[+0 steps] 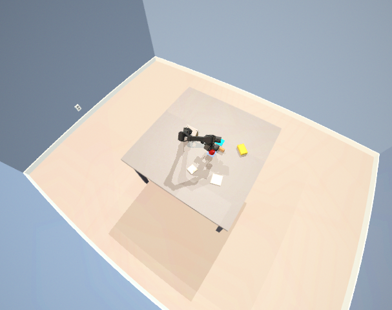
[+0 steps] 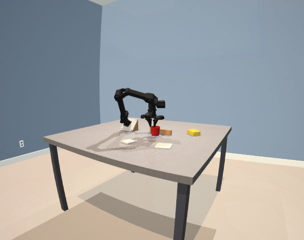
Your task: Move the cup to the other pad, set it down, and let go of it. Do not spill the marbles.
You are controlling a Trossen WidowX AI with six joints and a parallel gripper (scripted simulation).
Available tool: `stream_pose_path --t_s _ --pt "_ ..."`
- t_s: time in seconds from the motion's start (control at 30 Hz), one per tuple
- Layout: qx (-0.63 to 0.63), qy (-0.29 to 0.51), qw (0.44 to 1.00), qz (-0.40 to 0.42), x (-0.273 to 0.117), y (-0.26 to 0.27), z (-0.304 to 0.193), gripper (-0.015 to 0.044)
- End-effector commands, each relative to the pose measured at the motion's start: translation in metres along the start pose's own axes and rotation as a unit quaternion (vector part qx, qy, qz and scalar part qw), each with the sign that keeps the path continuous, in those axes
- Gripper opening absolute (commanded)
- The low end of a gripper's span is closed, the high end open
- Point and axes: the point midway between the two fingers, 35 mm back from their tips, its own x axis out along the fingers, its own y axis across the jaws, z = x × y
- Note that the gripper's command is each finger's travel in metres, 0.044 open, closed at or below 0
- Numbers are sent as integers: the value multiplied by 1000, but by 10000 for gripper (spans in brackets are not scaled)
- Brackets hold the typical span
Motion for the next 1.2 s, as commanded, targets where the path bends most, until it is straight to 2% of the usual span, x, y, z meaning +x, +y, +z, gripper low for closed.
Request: stream_pose_path --t_s 0.0,0.43,0.87,1.0,1.17 --pt "-6 -4 1000 -4 10 -3 -1 148" --pt "-6 -5 1000 -4 30 -5 0 148" --pt "-6 -5 1000 -4 30 -5 0 148" --pt "-1 -3 1000 -2 28 -3 1 43" --pt "-1 -3 1000 -2 28 -3 1 9"
